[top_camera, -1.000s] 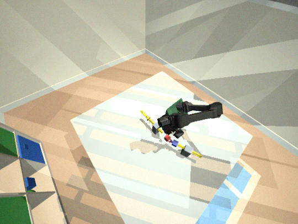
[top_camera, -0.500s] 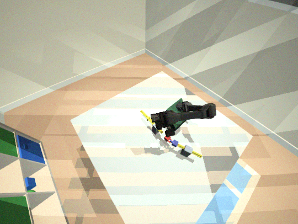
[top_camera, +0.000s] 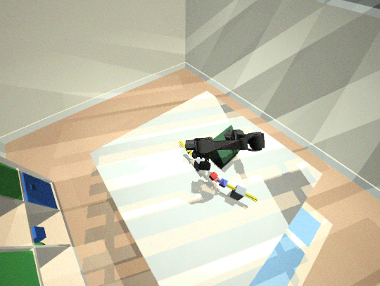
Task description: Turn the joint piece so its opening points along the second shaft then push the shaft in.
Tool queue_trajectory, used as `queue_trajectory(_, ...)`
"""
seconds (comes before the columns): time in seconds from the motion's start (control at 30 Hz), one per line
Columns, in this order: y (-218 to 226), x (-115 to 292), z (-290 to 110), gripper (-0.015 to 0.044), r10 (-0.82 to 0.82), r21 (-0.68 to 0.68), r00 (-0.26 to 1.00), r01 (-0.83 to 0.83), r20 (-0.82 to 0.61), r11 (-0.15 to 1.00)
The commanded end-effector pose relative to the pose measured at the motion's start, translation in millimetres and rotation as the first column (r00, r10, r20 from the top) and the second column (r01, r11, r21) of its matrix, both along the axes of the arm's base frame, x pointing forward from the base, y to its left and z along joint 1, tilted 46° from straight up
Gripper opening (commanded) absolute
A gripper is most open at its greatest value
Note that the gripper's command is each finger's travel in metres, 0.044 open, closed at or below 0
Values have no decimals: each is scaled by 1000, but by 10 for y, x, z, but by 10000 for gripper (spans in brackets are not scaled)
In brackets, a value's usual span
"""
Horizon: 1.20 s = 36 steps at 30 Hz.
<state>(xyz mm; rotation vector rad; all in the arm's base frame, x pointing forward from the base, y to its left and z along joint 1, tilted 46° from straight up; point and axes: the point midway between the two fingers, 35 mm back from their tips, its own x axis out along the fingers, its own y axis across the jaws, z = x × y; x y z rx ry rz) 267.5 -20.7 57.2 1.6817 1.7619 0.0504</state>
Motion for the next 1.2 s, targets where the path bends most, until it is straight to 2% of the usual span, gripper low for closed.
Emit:
queue_trajectory(0.0,-18,-10,-84,440,-59,52,993,65,-103,997)
queue_trajectory(0.43,-69,-48,-362,440,-191,167,866,296,-462,941)
queue_trajectory(0.53,-74,-53,-393,440,-198,174,842,322,-501,930)
queue_trajectory(0.87,-92,-53,-413,440,-197,172,854,313,-482,934)
queue_trajectory(1.17,-340,-62,-680,440,-149,117,964,178,-222,977)
